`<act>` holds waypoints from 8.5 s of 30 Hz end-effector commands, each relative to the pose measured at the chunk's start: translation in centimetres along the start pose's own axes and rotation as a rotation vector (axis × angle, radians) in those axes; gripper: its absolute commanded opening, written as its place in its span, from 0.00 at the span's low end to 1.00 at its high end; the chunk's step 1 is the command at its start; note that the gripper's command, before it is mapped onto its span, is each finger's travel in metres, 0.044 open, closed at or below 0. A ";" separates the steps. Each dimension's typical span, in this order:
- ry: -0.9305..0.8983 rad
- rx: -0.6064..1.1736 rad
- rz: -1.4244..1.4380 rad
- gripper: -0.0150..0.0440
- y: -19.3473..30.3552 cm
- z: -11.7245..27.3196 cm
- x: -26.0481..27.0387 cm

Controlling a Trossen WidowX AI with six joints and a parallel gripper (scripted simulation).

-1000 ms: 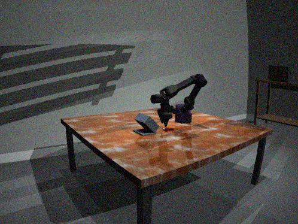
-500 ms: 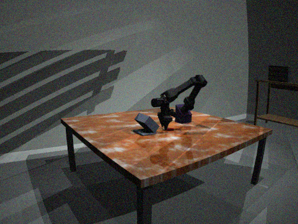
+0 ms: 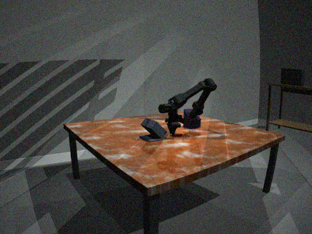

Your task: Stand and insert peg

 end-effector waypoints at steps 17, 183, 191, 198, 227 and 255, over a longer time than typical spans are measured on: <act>0.002 -0.002 -0.006 0.34 0.0 -0.1 0.0; -0.095 1.327 -0.015 0.34 -16.8 -2.2 -1.2; -0.096 1.326 -0.015 0.34 -17.1 -2.1 -1.2; -0.103 1.322 -0.006 0.34 -17.1 -2.5 -1.1; -0.110 1.344 0.005 0.34 -17.7 -3.0 -1.0; -0.105 1.389 0.002 0.47 -18.1 -3.3 -0.9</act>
Point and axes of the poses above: the point midway between the two fingers, 35 mm back from their tips, its own z axis back along the fingers, its own x axis across the jaws, y = z × x, the point moved 8 cm from there along z, back along the fingers, and after that the axes turned 4 degrees about z, right-handed, at the moved point
